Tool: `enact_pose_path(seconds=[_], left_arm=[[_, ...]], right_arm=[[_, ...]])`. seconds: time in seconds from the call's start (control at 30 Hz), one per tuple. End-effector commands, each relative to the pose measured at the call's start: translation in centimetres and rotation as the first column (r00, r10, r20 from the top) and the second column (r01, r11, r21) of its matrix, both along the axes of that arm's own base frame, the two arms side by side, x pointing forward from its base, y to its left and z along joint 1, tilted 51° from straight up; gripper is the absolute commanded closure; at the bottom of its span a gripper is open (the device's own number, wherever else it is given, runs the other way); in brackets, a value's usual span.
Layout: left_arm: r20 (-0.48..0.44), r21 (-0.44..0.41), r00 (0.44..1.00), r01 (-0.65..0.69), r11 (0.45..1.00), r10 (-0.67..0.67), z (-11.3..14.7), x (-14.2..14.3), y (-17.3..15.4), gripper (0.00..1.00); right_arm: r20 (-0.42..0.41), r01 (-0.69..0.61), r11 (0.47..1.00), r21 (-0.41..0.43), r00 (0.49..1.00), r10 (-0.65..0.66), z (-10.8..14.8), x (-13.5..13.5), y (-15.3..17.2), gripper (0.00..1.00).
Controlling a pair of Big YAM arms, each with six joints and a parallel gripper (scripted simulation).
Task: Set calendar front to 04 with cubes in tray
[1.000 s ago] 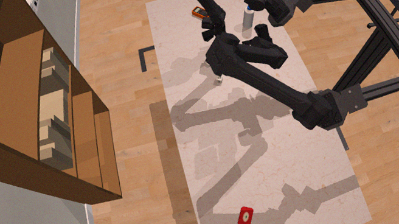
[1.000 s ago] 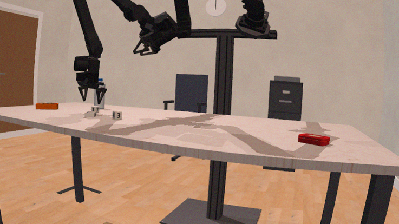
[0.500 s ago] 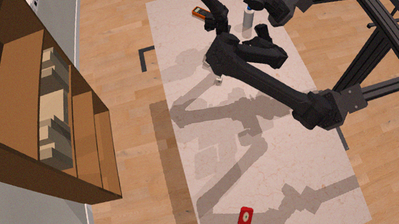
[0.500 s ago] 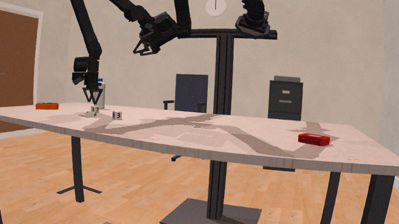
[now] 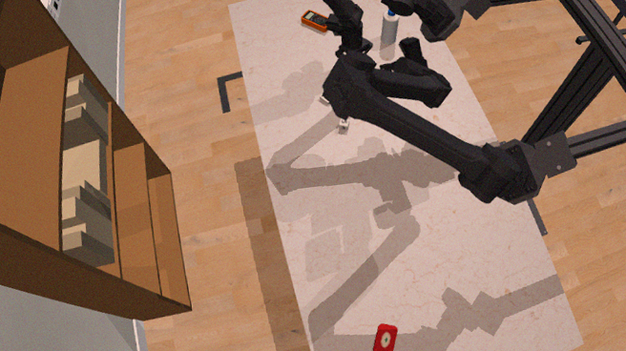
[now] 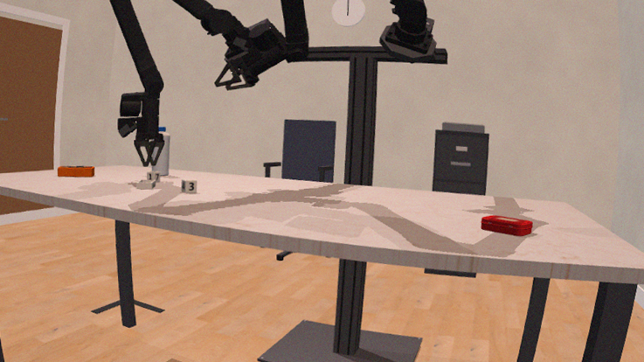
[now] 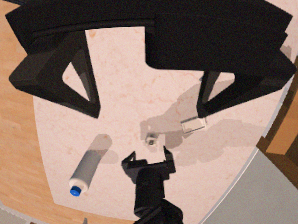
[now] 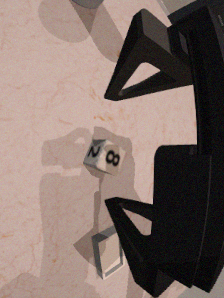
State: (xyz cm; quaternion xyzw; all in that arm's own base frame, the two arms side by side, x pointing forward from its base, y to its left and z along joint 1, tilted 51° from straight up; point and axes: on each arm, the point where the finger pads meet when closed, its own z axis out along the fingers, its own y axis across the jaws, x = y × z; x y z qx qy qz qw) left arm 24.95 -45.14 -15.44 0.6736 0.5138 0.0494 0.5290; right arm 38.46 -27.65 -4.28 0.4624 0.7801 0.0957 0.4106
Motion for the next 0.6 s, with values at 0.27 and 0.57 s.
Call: enact_pose_path(seconds=[0.27, 0.57], left_arm=[[0.005, -0.019, 1.0, 0.001, 1.0, -0.001, 0.7, 0.1, -0.6, 0.0], [0.005, -0.019, 1.0, 0.001, 1.0, -0.001, 0.7, 0.1, -0.6, 0.0]], right_arm=[[0.078, 0.264, 0.875, 0.407, 0.944, -0.321, -1.1, -1.4, -1.1, 0.0], [0.037, 0.35, 0.61, 0.711, 0.847, -0.53, -1.4, -2.5, -1.8, 0.0]])
